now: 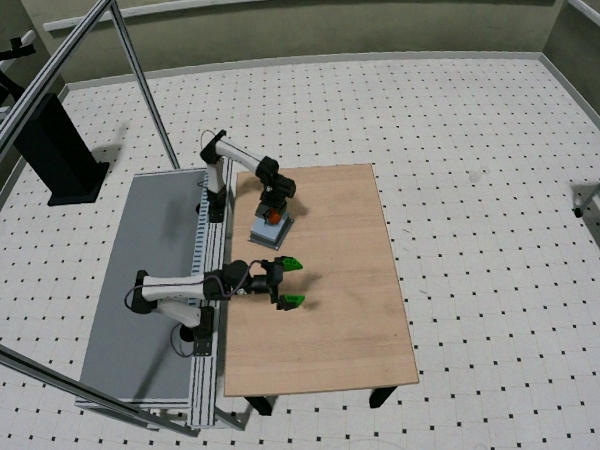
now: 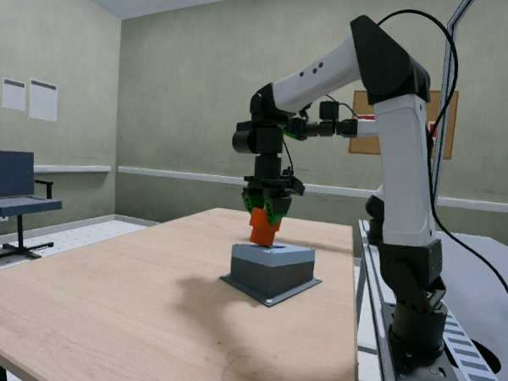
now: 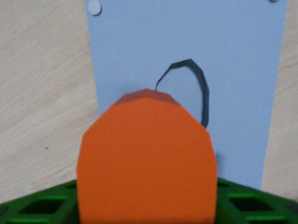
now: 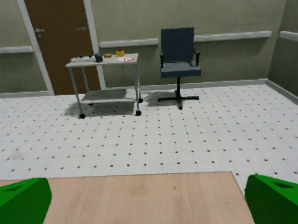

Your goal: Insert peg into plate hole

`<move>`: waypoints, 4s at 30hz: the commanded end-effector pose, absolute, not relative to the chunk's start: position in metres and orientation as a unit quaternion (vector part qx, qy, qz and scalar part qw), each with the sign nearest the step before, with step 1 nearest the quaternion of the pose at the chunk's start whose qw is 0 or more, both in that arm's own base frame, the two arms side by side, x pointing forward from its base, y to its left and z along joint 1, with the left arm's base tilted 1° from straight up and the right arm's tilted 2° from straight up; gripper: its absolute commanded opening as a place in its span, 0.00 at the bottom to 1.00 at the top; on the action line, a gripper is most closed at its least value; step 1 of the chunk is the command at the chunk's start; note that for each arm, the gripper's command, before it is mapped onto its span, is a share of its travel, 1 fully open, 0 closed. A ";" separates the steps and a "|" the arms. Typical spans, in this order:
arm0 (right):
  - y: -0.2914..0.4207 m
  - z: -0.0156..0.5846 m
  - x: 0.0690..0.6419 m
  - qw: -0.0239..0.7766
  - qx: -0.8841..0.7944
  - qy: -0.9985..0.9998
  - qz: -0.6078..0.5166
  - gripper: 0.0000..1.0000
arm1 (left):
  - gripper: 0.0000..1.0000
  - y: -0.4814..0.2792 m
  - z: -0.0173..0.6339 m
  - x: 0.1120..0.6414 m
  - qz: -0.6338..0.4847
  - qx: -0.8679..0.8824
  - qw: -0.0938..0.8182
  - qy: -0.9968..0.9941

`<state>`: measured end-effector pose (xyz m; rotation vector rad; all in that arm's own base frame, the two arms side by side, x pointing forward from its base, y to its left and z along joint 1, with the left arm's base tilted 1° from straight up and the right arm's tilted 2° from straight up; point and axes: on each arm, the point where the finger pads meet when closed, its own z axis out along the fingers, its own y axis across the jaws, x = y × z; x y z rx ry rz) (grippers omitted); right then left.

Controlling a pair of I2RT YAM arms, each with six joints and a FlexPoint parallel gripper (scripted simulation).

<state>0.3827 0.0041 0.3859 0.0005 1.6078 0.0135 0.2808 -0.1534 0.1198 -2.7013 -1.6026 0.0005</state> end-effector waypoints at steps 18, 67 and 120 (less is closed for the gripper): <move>0.006 0.392 0.381 0.700 -0.002 0.714 0.008 1.00 | 0.14 -0.156 0.127 0.283 -0.007 -0.861 -0.012 -0.508; 0.203 0.300 0.262 0.411 -0.587 0.594 0.366 1.00 | 0.33 -0.171 0.165 0.262 0.071 -0.842 0.014 -0.535; 0.208 0.299 0.262 0.407 -0.592 0.584 0.378 1.00 | 0.33 -0.163 0.136 0.260 0.072 -0.841 0.008 -0.535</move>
